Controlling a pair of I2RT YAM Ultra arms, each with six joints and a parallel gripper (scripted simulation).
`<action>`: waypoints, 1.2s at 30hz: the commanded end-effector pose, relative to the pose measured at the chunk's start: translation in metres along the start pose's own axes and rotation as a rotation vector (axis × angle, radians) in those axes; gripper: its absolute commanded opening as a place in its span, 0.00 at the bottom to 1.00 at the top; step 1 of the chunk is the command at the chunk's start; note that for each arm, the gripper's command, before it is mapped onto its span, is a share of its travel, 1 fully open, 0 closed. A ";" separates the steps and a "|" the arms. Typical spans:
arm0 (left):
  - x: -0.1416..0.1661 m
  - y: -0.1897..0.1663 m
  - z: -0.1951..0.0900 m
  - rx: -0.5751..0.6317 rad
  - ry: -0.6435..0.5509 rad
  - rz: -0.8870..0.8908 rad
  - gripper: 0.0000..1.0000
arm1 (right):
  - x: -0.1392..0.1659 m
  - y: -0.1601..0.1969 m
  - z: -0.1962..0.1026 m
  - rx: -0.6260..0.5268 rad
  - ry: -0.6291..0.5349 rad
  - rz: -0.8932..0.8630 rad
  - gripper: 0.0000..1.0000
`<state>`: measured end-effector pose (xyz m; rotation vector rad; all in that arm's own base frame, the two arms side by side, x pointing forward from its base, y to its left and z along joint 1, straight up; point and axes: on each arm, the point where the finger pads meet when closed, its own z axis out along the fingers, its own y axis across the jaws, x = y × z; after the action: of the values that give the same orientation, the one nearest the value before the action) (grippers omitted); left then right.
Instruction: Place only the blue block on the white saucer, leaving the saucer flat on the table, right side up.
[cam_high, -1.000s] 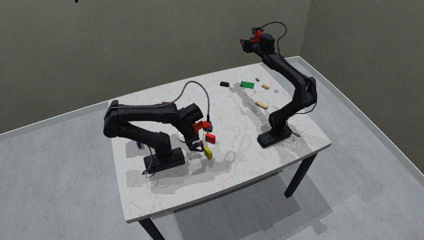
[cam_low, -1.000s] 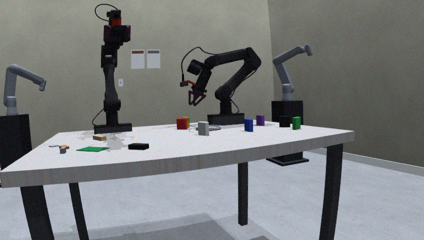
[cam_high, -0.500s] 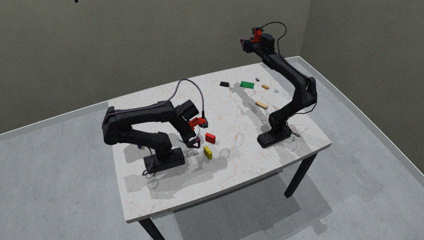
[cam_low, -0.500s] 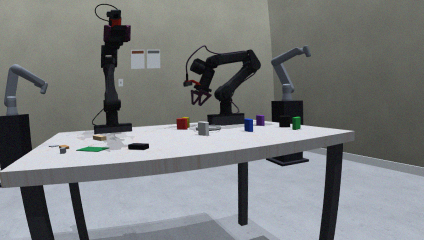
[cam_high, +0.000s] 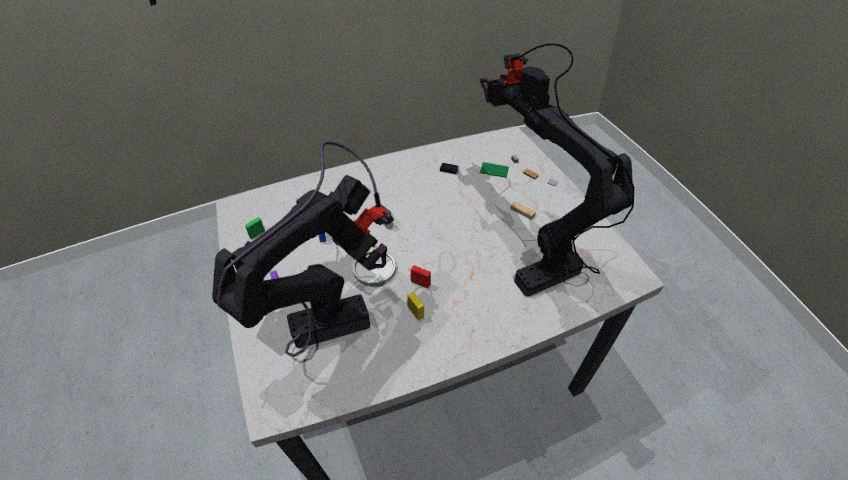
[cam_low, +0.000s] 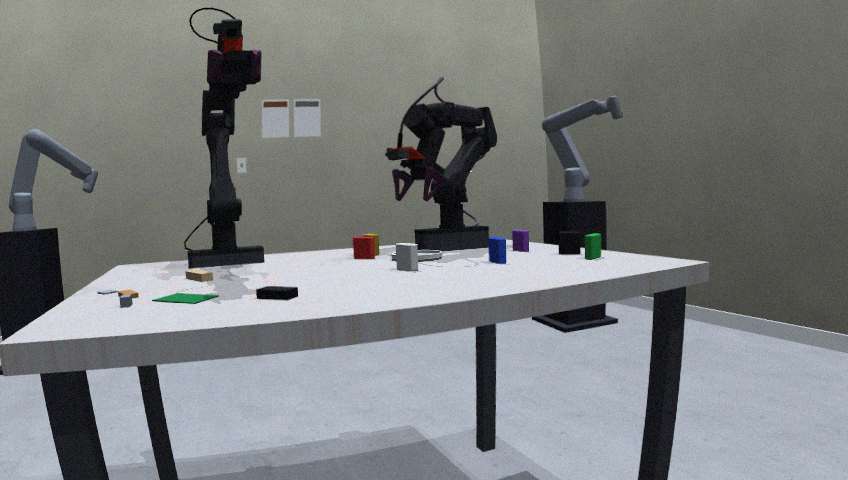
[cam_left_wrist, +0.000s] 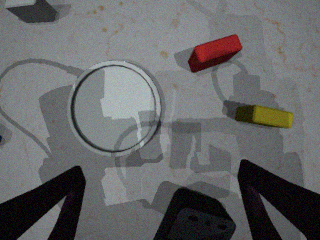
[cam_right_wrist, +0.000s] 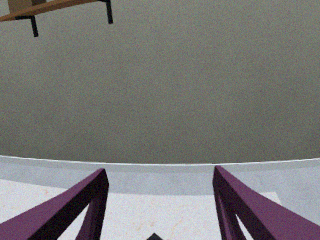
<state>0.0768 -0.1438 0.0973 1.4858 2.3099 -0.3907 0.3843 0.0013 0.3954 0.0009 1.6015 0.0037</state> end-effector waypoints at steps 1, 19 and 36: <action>-0.012 0.015 -0.013 -0.007 -0.023 -0.035 1.00 | -0.006 0.000 -0.002 0.001 -0.016 -0.001 0.68; -0.033 0.200 -0.059 -0.411 -0.083 -0.779 1.00 | -0.006 0.000 -0.002 0.001 -0.016 -0.001 0.68; -0.039 0.243 -0.068 -0.471 -0.071 -0.929 1.00 | -0.006 0.000 -0.002 0.001 -0.016 -0.001 0.68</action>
<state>0.2922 -0.0500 0.1526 0.1646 2.6855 -0.0950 0.3843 0.0013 0.3954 0.0009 1.6015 0.0037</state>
